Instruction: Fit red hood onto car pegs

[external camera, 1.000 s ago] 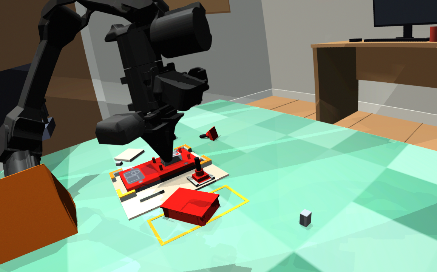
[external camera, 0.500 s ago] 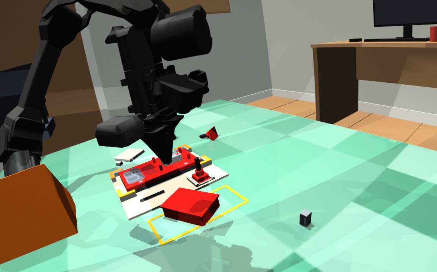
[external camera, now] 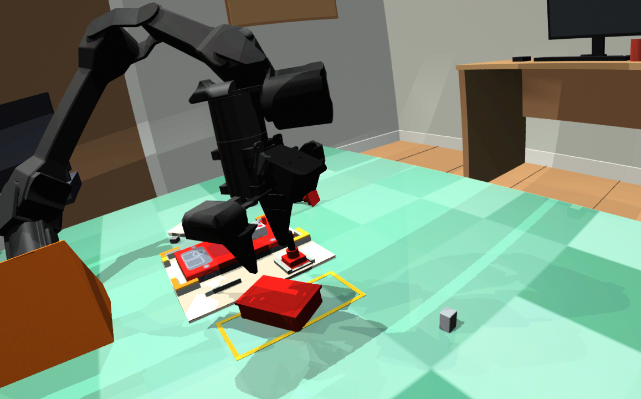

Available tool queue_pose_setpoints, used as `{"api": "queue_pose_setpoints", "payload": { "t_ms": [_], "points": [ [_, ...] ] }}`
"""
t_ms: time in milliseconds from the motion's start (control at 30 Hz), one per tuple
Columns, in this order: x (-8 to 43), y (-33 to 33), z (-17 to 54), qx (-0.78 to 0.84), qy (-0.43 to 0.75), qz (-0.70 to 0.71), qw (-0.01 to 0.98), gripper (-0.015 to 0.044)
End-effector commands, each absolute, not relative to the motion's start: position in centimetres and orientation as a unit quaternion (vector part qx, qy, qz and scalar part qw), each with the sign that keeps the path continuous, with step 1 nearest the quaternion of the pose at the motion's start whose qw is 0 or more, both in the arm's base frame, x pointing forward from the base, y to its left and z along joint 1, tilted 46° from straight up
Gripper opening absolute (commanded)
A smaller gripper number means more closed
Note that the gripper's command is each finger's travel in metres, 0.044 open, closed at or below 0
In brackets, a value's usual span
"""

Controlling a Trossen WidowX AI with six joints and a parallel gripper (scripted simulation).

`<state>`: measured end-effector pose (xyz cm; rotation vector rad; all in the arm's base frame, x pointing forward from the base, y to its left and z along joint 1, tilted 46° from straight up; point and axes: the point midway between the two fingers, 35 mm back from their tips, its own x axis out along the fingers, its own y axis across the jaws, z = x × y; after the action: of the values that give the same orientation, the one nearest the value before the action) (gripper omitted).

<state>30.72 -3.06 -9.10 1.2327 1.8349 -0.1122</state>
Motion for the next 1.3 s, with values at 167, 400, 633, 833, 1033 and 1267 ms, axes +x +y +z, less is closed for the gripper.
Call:
{"api": "queue_pose_setpoints", "payload": {
  "t_ms": [167, 400, 633, 833, 1033, 1267],
  "points": [
    [30.7, -2.4, -9.7, 0.501, 0.74, -0.046, 0.446, 0.044],
    [30.6, -1.9, -10.2, 0.501, 0.74, -0.046, 0.446, 0.044],
    [30.5, -1.5, -10.8, 0.501, 0.74, -0.046, 0.446, 0.044],
    [30.5, -1.1, -11.2, 0.501, 0.74, -0.046, 0.446, 0.044],
    [30.4, -0.7, -11.6, 0.501, 0.74, -0.046, 0.446, 0.044],
    [30.2, -0.2, -12.1, 0.501, 0.74, -0.045, 0.445, 0.044]
  ]
}}
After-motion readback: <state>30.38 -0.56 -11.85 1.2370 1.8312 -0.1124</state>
